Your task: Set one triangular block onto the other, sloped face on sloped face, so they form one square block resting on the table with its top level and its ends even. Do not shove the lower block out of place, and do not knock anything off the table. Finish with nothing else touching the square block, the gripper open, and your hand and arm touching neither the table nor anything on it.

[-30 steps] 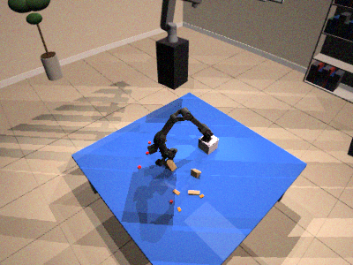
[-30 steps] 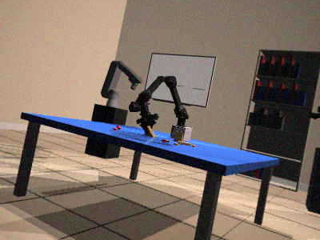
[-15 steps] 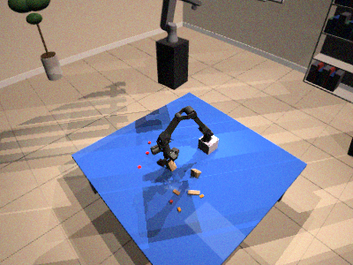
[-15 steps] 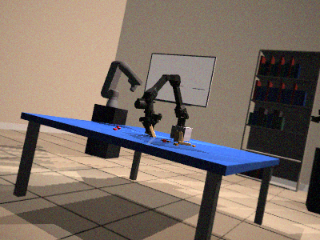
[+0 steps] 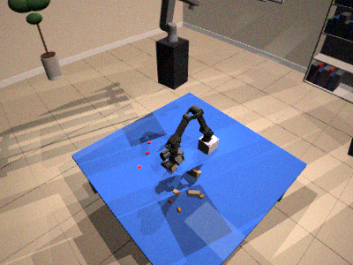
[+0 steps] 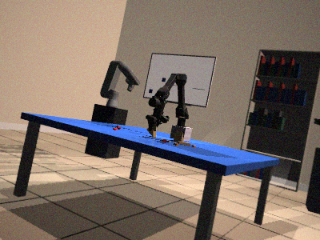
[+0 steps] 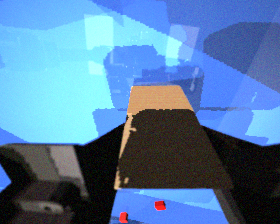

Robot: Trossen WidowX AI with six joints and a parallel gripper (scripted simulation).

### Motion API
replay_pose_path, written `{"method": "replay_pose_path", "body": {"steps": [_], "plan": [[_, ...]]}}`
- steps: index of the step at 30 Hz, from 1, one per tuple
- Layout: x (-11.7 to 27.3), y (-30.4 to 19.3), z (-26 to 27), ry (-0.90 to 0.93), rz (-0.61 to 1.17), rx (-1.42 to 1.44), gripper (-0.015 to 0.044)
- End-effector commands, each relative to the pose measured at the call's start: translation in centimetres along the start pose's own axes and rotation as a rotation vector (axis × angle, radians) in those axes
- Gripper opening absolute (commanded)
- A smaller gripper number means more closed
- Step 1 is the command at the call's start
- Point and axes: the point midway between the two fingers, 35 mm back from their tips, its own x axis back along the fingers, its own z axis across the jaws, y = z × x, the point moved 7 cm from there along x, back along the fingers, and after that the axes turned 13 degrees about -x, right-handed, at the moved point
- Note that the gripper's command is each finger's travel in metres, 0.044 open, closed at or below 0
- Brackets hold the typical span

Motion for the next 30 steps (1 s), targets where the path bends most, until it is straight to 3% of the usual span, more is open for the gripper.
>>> {"method": "replay_pose_path", "body": {"steps": [1,26,30], "plan": [[0.4,1.2,0.3,-0.026,0.090,-0.003,0.0000],[-0.9,9.6,2.3,-0.163,0.701,-0.006,0.0000],[-0.5,8.9,2.1,-0.148,0.639,-0.007,0.0105]]}}
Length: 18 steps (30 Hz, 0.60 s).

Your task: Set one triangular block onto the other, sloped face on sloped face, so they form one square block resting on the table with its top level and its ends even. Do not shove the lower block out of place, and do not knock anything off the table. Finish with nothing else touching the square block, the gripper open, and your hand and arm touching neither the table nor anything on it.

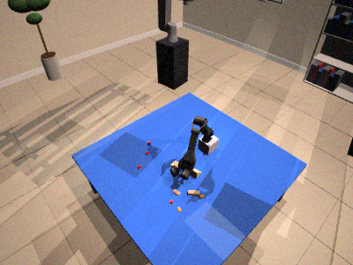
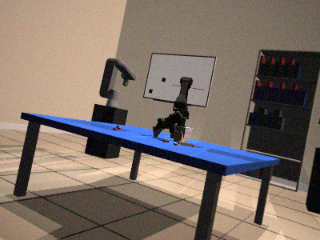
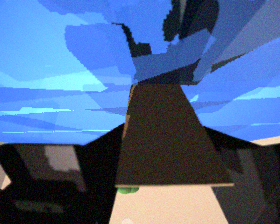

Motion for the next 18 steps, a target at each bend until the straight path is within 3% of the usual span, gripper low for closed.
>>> {"method": "replay_pose_path", "body": {"steps": [1,13,18], "plan": [[0.00,-0.21,-0.09,0.002,-0.007,-0.003,0.0131],[0.00,-0.21,-0.09,0.002,-0.007,-0.003,0.0440],[0.00,-0.21,-0.09,0.002,-0.007,-0.003,0.0440]]}}
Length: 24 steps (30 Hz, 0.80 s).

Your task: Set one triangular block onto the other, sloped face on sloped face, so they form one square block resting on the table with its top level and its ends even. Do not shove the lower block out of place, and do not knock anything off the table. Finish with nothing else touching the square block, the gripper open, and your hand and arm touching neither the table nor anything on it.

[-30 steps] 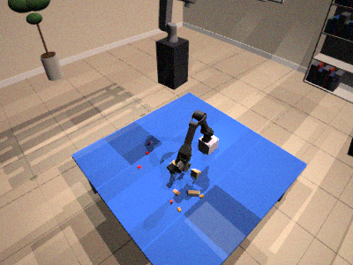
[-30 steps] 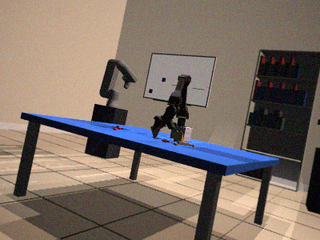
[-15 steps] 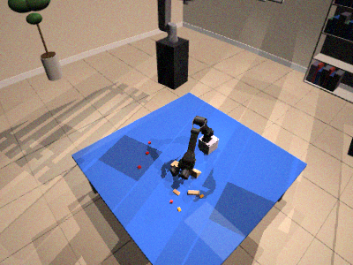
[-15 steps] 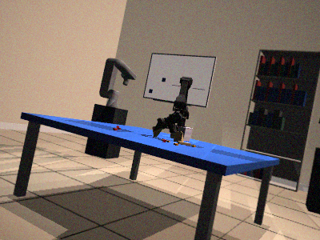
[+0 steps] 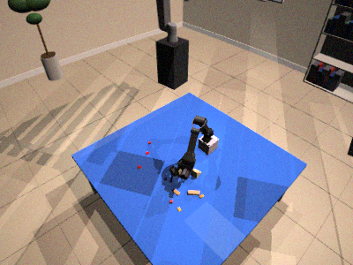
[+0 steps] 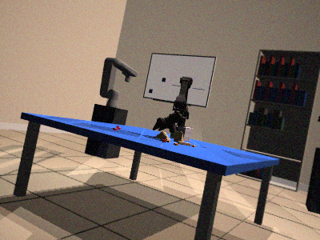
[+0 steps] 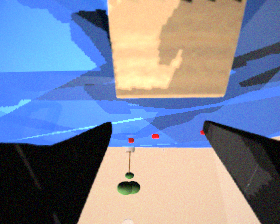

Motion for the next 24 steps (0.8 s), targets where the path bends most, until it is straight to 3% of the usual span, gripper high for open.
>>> {"method": "replay_pose_path", "body": {"steps": [1,6,12,16,24], "plan": [[0.0,0.0,0.0,-0.001,-0.002,0.003,0.0440],[0.8,-0.7,-0.3,-0.001,-0.002,0.002,0.0440],[6.7,-6.8,-1.6,0.000,0.000,0.000,0.0440],[6.8,-6.9,-1.7,-0.003,-0.002,-0.003,0.0440],[9.6,-2.0,-0.5,0.089,-0.396,-0.005,0.0440]]}}
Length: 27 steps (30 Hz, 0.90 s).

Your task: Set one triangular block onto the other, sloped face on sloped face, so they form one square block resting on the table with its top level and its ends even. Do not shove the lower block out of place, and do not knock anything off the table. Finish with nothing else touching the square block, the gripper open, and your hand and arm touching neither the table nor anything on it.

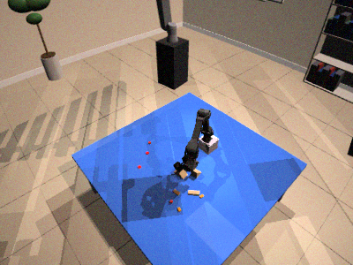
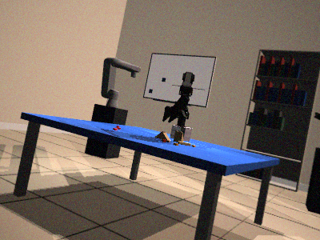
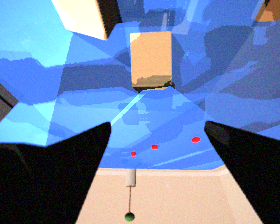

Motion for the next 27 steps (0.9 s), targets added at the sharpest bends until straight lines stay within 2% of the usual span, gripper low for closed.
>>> {"method": "replay_pose_path", "body": {"steps": [1,8,17,27], "plan": [[0.7,1.9,0.6,0.034,-0.133,0.015,0.0440],[0.0,2.0,0.5,0.034,-0.133,0.015,0.0440],[-9.1,3.0,1.1,0.033,-0.129,0.016,0.0440],[-9.2,3.2,1.0,0.033,-0.129,0.015,0.0440]]}}
